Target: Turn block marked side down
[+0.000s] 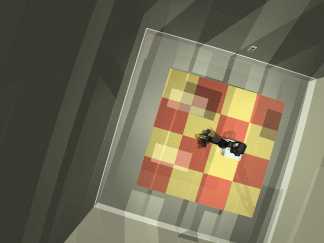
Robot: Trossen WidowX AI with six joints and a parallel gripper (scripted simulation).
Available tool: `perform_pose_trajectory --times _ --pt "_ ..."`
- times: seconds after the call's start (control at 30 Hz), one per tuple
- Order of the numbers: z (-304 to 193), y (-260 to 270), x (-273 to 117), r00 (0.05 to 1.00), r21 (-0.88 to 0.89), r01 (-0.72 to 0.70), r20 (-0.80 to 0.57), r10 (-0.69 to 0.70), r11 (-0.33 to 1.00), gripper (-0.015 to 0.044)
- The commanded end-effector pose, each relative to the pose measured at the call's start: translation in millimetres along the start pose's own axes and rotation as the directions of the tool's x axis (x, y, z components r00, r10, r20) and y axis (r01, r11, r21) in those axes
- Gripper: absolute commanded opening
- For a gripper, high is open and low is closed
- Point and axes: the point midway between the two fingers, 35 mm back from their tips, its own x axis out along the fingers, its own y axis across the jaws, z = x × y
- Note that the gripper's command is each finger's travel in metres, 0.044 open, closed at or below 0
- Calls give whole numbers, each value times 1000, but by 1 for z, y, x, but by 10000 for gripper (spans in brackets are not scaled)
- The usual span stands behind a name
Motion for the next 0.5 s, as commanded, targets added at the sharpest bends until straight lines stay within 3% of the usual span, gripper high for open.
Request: perform_pose_trajectory --times 0.0,0.1,0.47 --pt "-1 1 -1 1000 -2 -5 1 5 1000 0" --pt "-1 1 -1 1000 -2 -5 1 5 1000 0" --pt "-1 1 -1 1000 -2 -5 1 5 1000 289"
